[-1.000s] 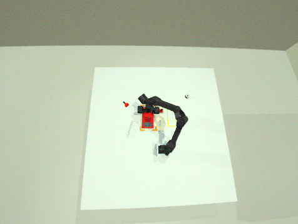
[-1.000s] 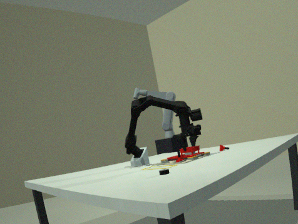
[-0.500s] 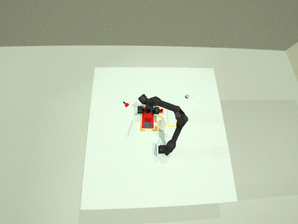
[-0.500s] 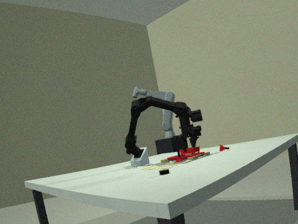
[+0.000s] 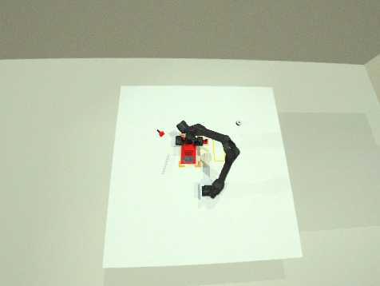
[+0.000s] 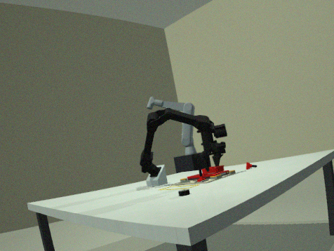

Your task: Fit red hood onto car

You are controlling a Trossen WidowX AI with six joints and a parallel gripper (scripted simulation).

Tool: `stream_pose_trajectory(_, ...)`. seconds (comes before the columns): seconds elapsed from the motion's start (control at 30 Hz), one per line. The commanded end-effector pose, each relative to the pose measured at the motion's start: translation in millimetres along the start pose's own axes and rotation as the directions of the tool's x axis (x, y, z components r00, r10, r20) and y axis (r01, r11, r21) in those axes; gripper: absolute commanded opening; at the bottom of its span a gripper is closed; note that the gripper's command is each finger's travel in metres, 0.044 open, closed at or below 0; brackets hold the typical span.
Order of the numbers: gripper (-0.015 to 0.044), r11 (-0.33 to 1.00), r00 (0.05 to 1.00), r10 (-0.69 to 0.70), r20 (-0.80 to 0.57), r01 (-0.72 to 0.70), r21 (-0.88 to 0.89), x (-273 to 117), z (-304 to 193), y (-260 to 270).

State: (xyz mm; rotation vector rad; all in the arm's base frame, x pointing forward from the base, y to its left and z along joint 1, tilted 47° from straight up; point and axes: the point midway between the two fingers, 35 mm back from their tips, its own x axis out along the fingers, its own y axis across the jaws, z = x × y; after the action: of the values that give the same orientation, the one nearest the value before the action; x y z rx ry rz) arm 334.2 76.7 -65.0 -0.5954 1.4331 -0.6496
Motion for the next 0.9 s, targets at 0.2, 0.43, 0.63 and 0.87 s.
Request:
stream_pose_trajectory(0.2,0.0026,1.000,1.000,0.000,0.000,0.000,0.000,0.5,-0.1,-0.1)
stream_pose_trajectory(0.43,0.0210,1.000,1.000,0.000,0.000,0.000,0.000,0.5,-0.1,-0.1)
stream_pose_trajectory(0.63,0.0367,1.000,1.000,0.000,0.000,0.000,0.000,0.5,-0.1,-0.1)
stream_pose_trajectory(0.87,0.0440,1.000,1.000,0.001,0.000,-0.001,0.000,-9.1,0.8,0.6)
